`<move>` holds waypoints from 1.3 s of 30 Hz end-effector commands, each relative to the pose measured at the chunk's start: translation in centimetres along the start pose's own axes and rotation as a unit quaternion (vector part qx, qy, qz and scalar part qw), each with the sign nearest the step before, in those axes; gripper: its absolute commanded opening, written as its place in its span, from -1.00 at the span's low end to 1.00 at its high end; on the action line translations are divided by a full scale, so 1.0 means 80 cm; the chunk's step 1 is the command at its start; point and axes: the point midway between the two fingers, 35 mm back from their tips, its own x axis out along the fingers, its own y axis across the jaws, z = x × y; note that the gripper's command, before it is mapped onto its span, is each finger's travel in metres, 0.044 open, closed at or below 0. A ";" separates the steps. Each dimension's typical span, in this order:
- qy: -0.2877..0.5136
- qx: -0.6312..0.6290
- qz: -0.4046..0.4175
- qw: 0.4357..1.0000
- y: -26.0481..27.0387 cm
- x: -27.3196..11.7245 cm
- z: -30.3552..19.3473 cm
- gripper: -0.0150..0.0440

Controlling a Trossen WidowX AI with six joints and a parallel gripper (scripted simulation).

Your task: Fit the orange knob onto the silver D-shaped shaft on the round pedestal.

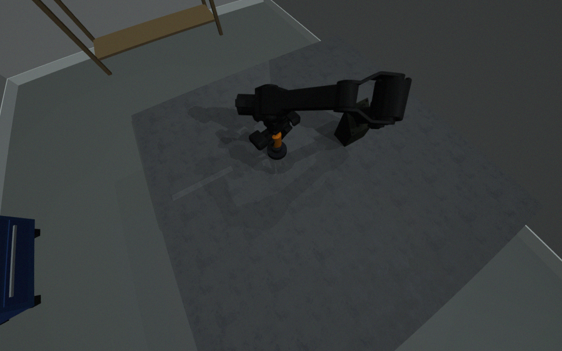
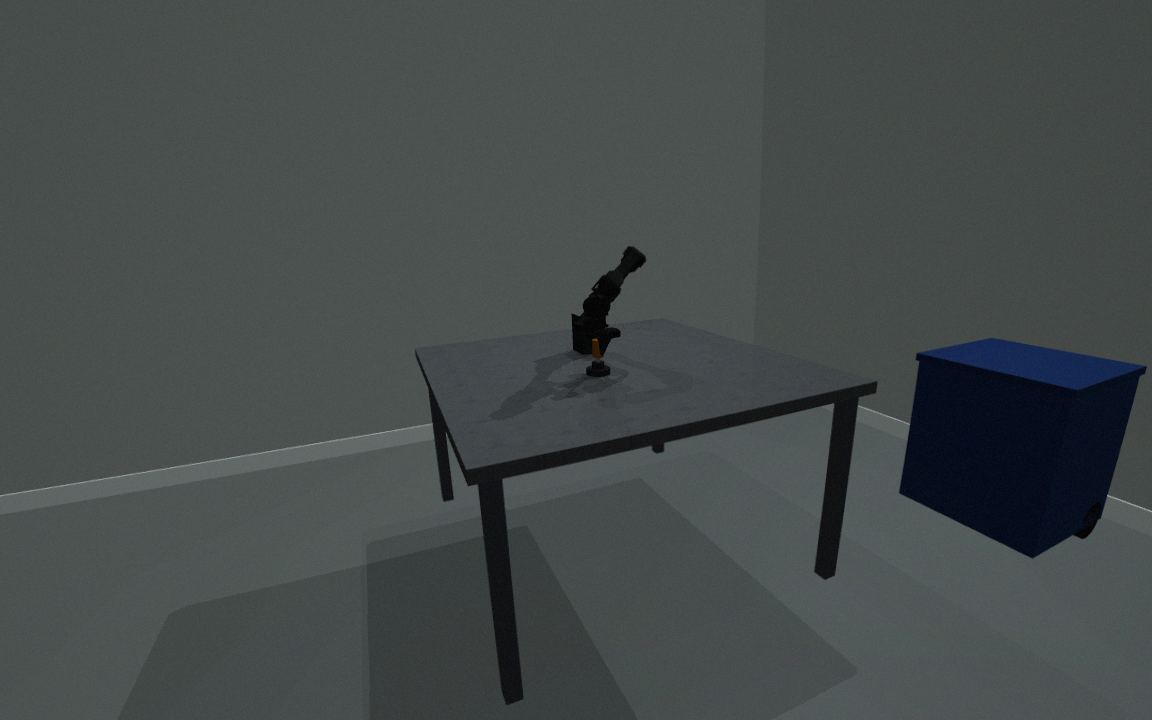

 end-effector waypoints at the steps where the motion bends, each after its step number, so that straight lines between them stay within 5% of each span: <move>1: 0.000 0.023 0.004 1.000 0.002 -0.004 0.000 -0.49; 39: 0.001 0.205 0.004 0.979 0.001 -0.001 0.002 -0.49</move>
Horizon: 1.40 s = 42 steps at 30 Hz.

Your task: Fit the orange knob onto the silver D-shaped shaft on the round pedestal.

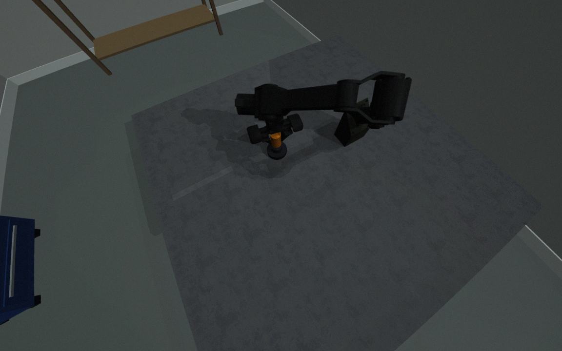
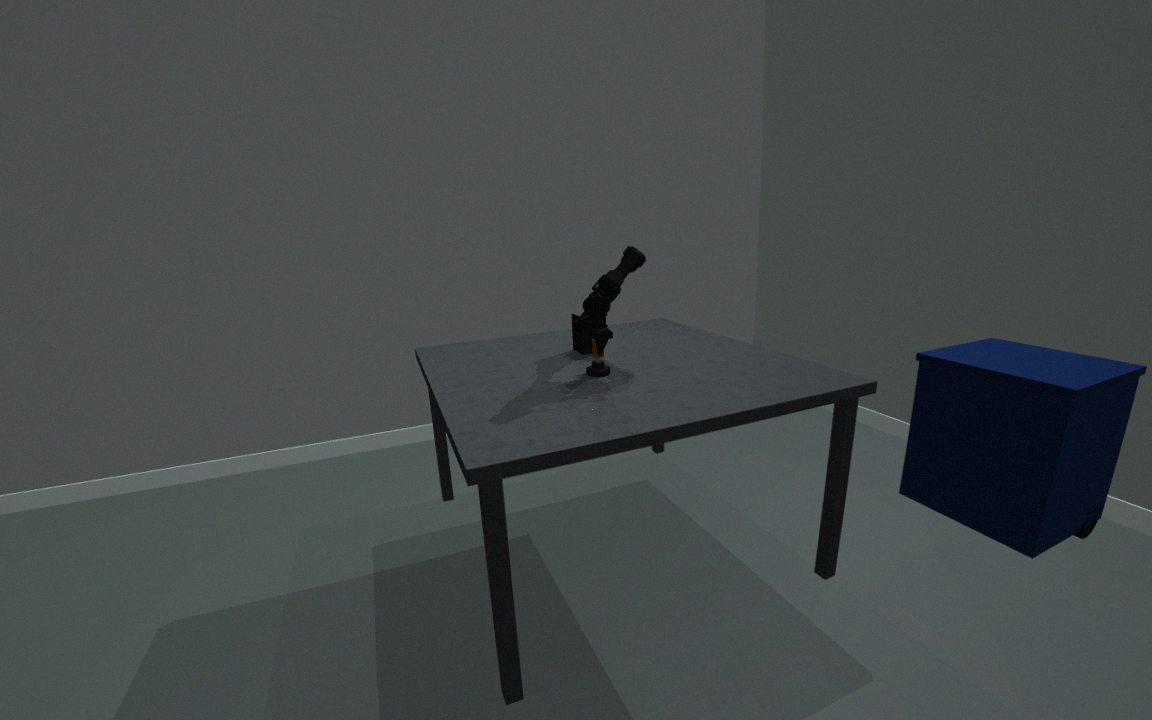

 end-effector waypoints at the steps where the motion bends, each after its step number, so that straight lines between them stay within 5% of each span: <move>1: 0.002 0.015 0.002 1.000 0.000 0.001 0.001 -0.49; 42: 0.002 0.119 0.002 0.993 0.001 0.004 0.000 -0.49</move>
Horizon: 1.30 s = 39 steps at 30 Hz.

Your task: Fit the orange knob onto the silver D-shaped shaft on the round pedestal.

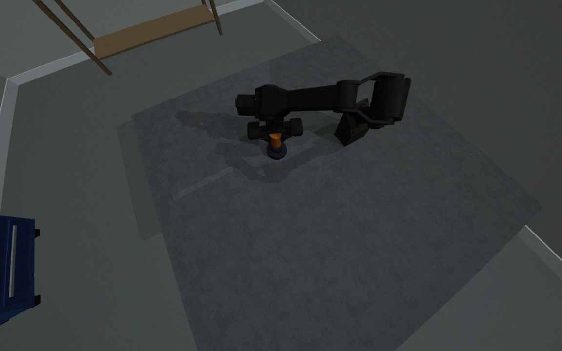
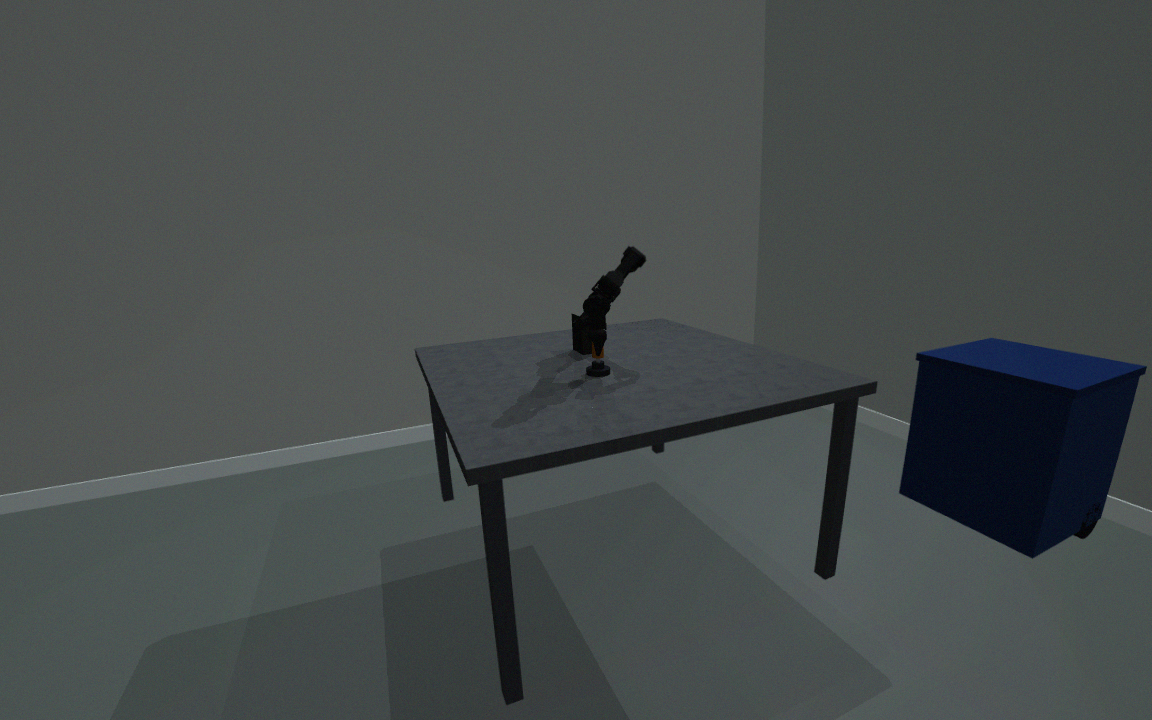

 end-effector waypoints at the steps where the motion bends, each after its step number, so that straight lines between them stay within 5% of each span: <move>1: 0.003 0.000 0.002 1.000 0.001 0.001 -0.002 -0.49; 39: 0.003 0.105 0.002 0.994 0.001 -0.003 -0.002 -0.49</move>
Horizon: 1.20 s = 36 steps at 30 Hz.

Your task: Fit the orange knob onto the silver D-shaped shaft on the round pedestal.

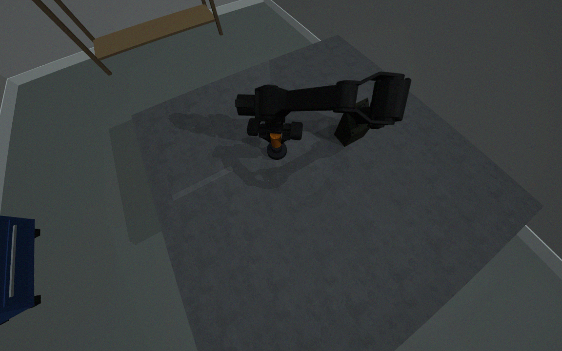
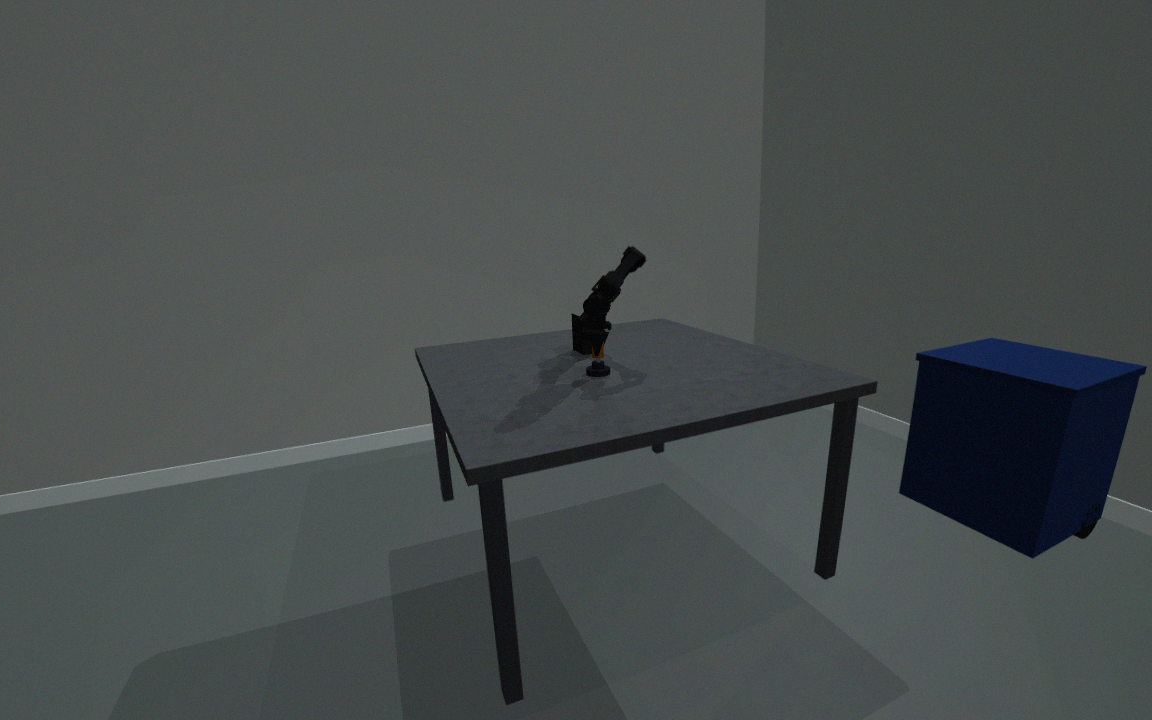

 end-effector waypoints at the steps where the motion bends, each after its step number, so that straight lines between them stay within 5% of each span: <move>1: 0.003 0.000 0.001 1.000 0.000 -0.004 -0.002 -0.49; 12: 0.003 0.105 0.001 0.994 0.001 -0.004 0.000 -0.49; 36: 0.003 0.105 0.001 0.994 0.001 -0.005 -0.002 -0.49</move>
